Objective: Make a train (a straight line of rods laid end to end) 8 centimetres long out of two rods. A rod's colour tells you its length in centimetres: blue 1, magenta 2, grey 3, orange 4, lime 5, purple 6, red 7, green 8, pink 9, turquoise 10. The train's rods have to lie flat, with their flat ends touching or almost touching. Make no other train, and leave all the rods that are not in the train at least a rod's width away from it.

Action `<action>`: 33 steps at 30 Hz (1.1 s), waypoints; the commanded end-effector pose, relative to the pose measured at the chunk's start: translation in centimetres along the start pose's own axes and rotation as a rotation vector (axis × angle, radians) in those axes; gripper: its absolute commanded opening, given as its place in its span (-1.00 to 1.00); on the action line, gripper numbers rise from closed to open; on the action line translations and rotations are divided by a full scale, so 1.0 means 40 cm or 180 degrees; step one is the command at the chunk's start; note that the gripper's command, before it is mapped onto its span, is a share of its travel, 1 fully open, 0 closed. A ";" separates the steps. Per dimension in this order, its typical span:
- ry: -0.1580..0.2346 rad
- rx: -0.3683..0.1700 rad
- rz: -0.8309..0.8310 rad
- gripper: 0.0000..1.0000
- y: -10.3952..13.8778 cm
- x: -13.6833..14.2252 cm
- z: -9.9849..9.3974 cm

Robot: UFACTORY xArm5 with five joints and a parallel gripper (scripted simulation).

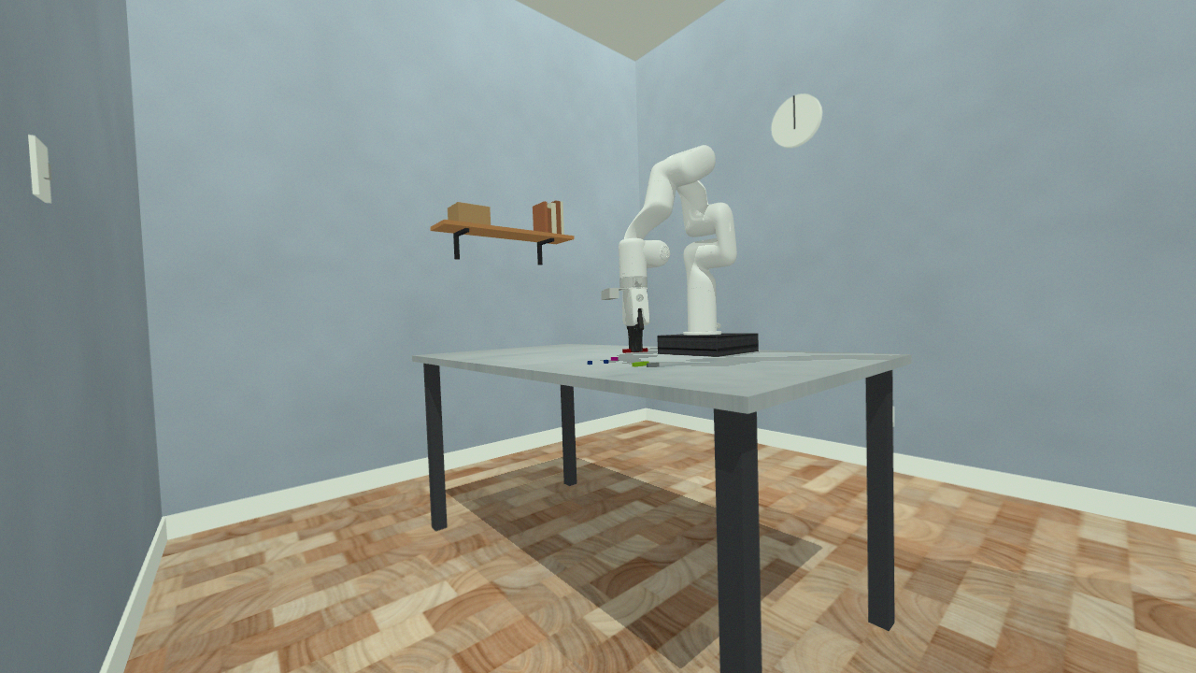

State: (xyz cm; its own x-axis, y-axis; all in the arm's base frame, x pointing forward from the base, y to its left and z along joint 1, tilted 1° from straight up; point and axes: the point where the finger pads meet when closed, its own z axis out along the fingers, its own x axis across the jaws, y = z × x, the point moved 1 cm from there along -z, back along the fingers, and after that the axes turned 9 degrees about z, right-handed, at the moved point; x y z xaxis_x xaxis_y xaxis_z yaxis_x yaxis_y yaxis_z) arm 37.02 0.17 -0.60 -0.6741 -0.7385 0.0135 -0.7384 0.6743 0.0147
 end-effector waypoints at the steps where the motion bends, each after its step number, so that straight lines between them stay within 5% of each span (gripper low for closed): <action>1: -0.0010 0.0011 0.0000 -0.92 -0.003 -0.002 -0.087; 8: -0.0010 0.0011 0.0000 -0.92 -0.003 -0.002 -0.170; 21: -0.0010 0.0010 0.0046 -0.92 -0.008 -0.002 -0.175; 33: -0.0017 0.0004 0.1422 -0.92 -0.161 0.034 -0.181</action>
State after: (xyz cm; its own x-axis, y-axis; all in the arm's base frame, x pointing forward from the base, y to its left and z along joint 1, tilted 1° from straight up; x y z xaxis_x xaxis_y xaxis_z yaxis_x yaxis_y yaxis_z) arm 39.76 -3.54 6.47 -0.8699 -0.4930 0.0118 -0.4930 0.8700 0.0081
